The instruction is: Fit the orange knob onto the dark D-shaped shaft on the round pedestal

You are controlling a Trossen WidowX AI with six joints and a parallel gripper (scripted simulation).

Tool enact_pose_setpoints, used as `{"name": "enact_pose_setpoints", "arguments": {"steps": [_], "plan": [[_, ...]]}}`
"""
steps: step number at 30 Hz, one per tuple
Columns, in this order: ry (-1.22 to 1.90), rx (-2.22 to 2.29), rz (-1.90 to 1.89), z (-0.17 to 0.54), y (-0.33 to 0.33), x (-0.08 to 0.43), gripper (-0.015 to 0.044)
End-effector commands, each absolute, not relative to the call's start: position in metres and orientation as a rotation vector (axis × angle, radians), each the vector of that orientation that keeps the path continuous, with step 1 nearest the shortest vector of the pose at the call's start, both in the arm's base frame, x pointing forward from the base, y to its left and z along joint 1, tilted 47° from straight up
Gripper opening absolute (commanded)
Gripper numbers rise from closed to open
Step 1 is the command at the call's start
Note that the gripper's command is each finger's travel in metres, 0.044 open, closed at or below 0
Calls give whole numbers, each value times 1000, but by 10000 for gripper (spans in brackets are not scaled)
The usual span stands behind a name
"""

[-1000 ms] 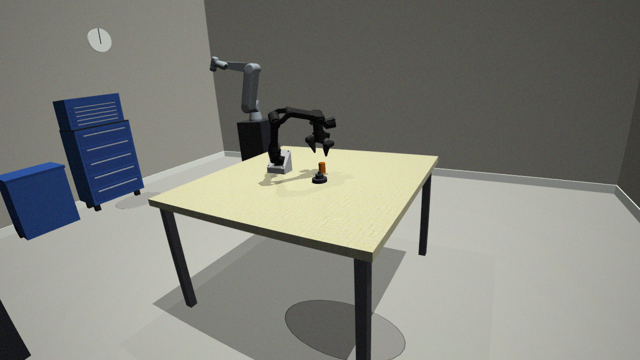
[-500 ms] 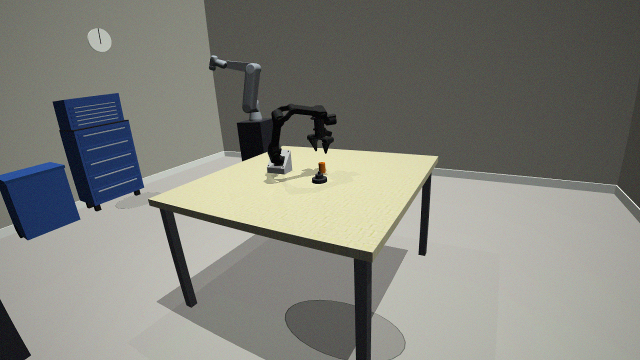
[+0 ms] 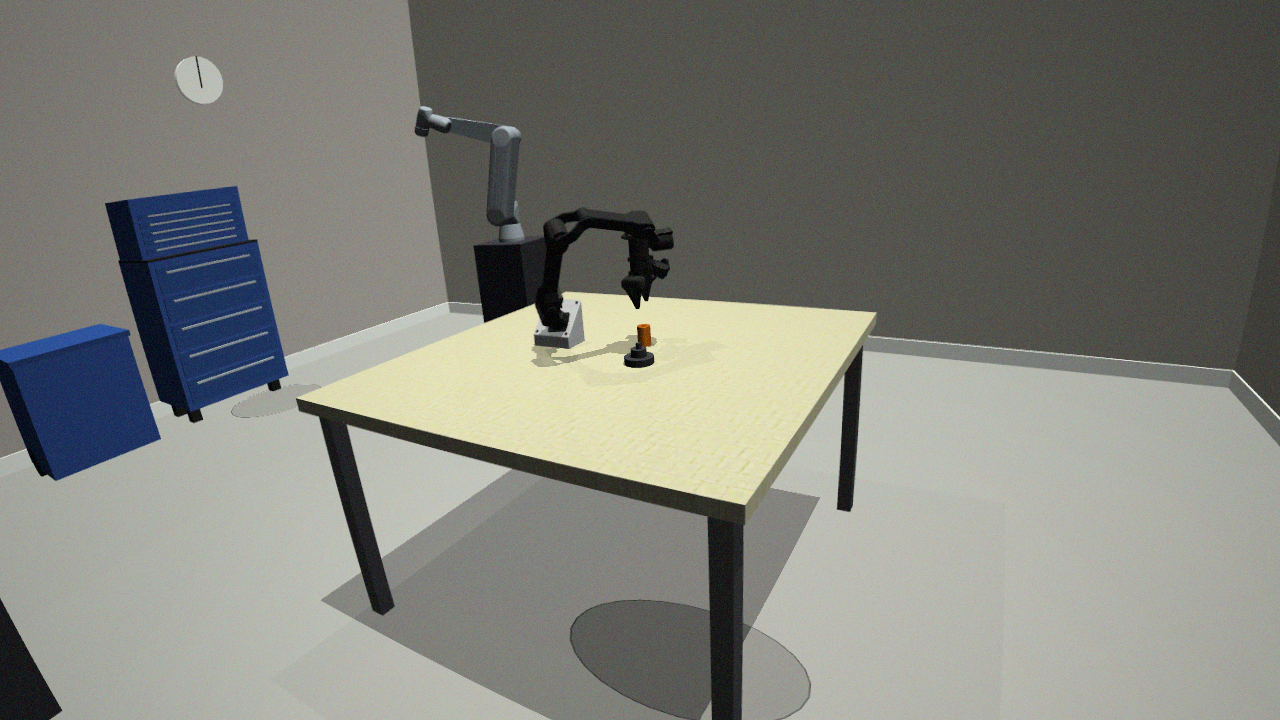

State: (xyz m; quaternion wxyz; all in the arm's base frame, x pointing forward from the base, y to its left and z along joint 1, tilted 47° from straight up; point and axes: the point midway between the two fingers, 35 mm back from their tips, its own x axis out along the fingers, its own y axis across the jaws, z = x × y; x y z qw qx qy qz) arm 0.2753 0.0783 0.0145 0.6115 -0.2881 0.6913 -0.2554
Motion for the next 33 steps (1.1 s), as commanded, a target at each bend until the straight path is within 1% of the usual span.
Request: {"name": "enact_pose_setpoints", "arguments": {"steps": [1, 8, 12, 33], "plan": [[1501, -513, -747, 15, 78, 275, 440], [1501, -513, -747, 13, 77, 275, 440], [1500, -514, -748, -7, 55, 273, 440], [1499, -514, -747, -33, 29, 272, 440]]}}
